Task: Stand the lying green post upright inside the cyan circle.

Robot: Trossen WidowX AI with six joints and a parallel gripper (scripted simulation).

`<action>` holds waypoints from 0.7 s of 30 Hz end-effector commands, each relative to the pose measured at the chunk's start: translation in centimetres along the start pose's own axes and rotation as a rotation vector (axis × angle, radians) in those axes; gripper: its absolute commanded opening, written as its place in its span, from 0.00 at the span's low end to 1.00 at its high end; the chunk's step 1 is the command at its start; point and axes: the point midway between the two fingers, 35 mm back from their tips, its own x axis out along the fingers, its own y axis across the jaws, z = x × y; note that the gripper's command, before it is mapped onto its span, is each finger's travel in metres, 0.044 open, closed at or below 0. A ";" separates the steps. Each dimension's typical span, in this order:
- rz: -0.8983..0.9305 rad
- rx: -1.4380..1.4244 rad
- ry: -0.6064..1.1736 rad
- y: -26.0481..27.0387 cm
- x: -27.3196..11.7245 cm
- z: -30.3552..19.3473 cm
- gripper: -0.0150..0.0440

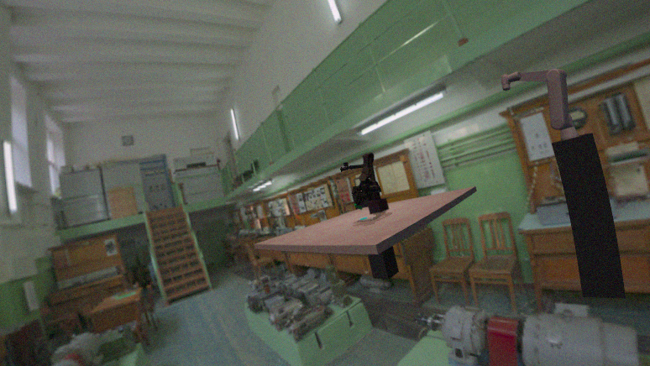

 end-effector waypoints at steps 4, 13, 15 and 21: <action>-0.007 0.007 -0.046 0.0 -0.1 -0.1 0.29; -0.012 0.012 -0.108 0.2 -0.3 -0.2 0.29; -0.013 0.013 -0.122 0.2 -0.3 -0.2 0.29; -0.015 0.018 -0.163 0.3 -0.5 -0.3 0.29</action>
